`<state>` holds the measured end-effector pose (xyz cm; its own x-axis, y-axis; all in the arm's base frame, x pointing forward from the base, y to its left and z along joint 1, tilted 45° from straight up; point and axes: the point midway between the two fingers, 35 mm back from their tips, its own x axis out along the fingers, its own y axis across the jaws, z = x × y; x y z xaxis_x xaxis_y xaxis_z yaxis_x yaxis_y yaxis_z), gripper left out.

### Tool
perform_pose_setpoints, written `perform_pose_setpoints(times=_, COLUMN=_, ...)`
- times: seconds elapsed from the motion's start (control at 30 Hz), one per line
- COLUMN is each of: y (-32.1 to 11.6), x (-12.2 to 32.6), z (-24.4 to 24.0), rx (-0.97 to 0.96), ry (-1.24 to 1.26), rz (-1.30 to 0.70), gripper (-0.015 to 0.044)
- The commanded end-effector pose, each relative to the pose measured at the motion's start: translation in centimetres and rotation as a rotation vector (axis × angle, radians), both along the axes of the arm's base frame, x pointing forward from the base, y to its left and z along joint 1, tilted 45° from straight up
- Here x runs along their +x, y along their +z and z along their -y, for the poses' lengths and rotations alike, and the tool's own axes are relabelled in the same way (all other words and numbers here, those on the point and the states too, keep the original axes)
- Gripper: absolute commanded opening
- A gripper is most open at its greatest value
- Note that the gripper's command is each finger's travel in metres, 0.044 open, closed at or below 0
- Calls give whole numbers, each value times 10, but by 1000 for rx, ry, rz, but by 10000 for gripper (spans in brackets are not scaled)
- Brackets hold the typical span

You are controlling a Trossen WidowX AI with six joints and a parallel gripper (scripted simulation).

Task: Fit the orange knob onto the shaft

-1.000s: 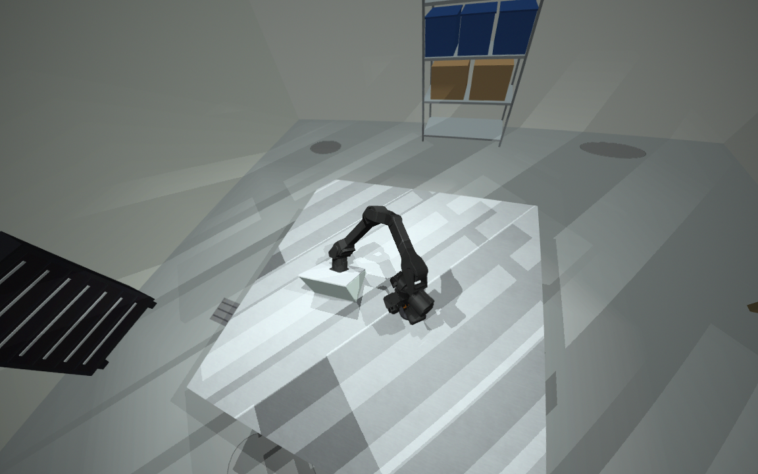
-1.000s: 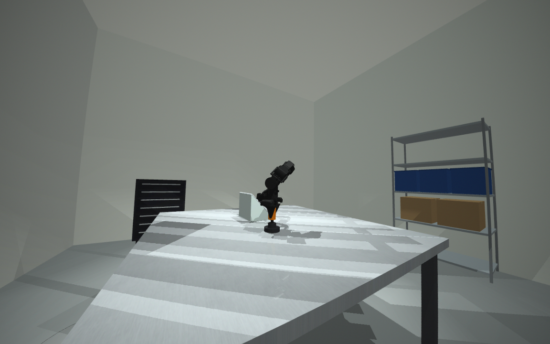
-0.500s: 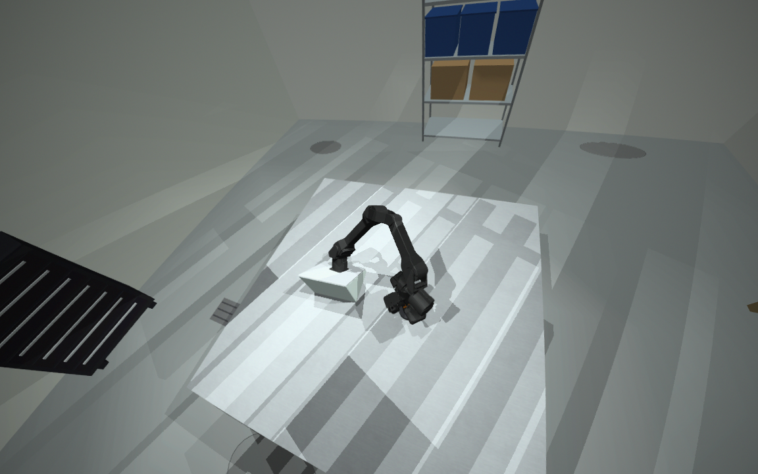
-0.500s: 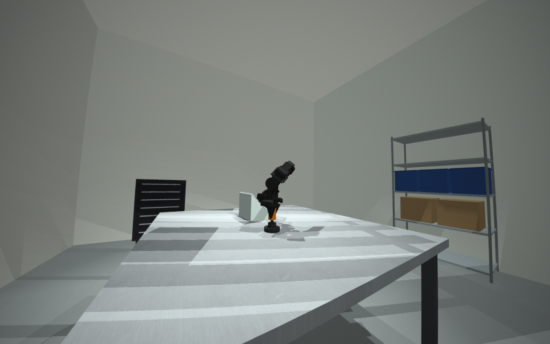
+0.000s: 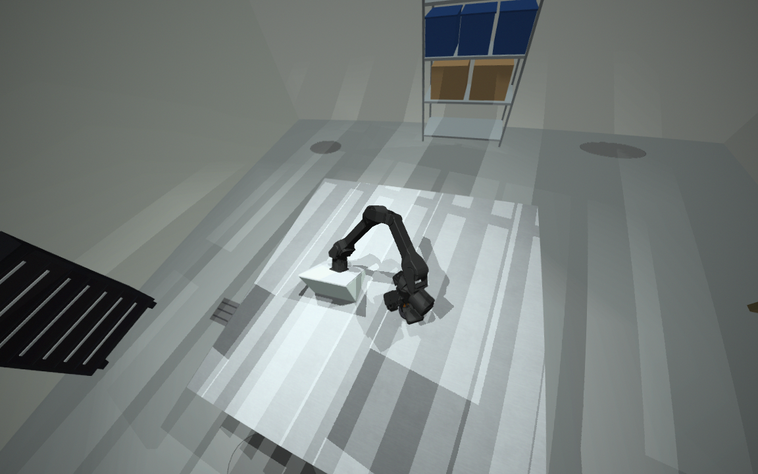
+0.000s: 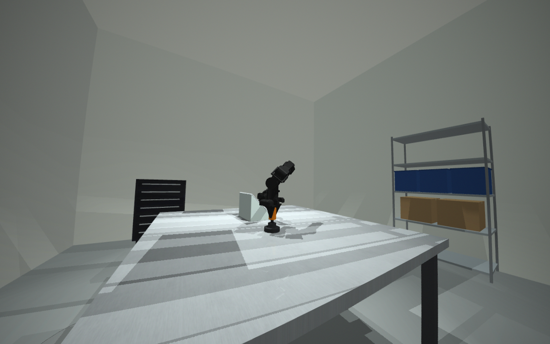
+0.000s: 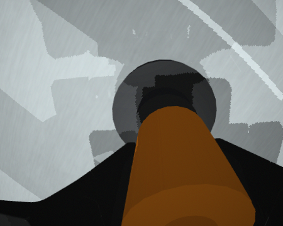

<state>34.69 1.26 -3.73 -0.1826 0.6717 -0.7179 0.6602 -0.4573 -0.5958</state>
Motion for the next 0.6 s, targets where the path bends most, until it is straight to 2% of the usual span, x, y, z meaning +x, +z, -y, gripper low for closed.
perform_pose_setpoints(times=0.0, y=1, x=3, z=4, rx=-17, ry=-70, rz=-52, gripper=0)
perform_pose_setpoints(times=0.57, y=-4, x=0, z=2, rx=-17, ry=-70, rz=-53, gripper=0)
